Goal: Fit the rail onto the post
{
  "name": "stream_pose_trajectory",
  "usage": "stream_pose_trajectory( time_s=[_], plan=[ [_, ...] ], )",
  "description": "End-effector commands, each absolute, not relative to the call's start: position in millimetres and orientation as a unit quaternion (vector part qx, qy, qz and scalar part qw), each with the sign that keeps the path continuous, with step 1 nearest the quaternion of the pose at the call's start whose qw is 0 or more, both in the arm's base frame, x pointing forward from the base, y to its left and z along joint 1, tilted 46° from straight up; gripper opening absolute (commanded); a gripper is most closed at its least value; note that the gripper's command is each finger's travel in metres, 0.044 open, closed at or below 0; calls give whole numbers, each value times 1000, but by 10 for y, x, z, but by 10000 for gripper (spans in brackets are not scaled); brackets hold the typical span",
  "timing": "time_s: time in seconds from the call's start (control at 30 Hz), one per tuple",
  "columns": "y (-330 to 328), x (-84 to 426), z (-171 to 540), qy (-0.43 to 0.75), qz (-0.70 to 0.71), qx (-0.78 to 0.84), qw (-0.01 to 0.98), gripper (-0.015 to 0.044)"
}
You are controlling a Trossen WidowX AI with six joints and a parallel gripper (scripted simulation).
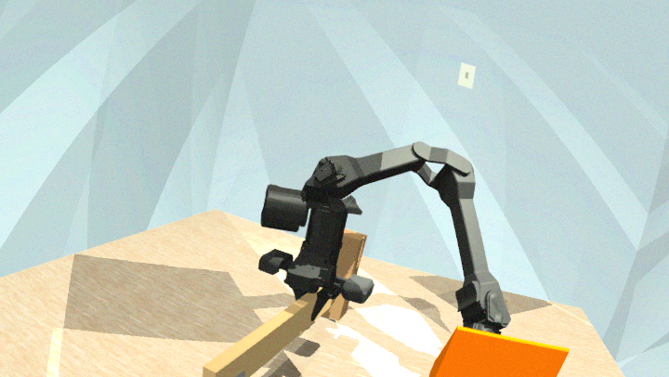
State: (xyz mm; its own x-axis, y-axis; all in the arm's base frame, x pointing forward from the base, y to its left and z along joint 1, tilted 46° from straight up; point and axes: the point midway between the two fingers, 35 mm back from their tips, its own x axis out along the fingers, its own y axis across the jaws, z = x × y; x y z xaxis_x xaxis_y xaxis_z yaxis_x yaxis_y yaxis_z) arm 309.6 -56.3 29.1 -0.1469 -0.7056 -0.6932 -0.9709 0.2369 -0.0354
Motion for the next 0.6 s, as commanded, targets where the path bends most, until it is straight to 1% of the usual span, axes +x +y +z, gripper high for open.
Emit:
stream_pose_trajectory(
  time_s=[0.0, 0.57],
  plan=[
    [-496, 3127, 317, 721, 221, -579, 311, 0],
    [-465, 3131, 347, 721, 221, -579, 311, 0]
  ],
)
